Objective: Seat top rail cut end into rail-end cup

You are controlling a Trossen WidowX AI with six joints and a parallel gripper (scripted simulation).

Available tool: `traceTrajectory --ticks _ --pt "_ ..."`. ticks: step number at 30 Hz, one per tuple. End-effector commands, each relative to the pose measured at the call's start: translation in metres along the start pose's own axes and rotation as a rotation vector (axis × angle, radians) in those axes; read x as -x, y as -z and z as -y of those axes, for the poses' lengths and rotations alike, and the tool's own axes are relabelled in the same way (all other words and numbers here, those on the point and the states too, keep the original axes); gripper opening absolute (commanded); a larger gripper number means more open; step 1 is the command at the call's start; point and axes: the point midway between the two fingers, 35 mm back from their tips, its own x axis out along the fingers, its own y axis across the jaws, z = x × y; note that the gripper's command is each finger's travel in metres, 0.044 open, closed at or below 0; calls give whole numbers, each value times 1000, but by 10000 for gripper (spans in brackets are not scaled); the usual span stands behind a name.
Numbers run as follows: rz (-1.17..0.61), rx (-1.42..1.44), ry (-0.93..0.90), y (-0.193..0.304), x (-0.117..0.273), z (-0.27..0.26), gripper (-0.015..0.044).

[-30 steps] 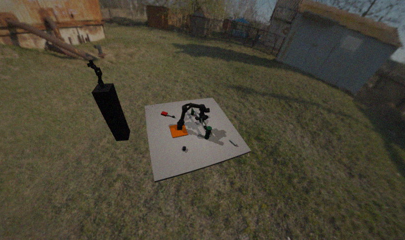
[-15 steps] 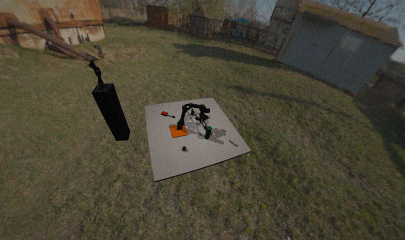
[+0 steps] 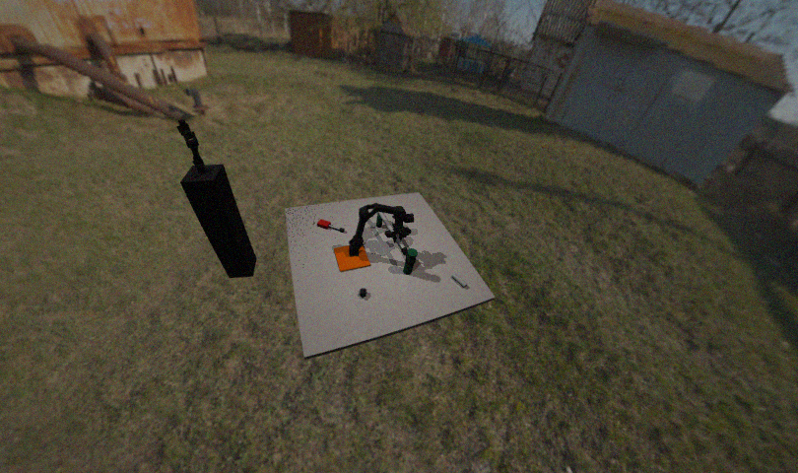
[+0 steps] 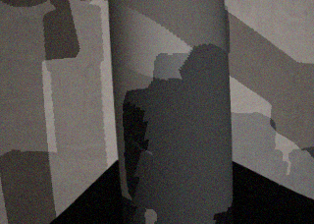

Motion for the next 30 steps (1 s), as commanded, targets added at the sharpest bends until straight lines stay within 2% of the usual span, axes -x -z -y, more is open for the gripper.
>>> traceTrajectory --ticks 1,8,14,19,24,30 --pt "0 0 -1 0 0 0 105" --pt "0 0 -1 1 3 0 289" --pt "-2 0 -1 14 24 0 440" --pt "-3 0 -1 27 46 2 440" --pt "0 12 -5 26 49 1 440" --pt "3 43 -24 27 83 3 440"
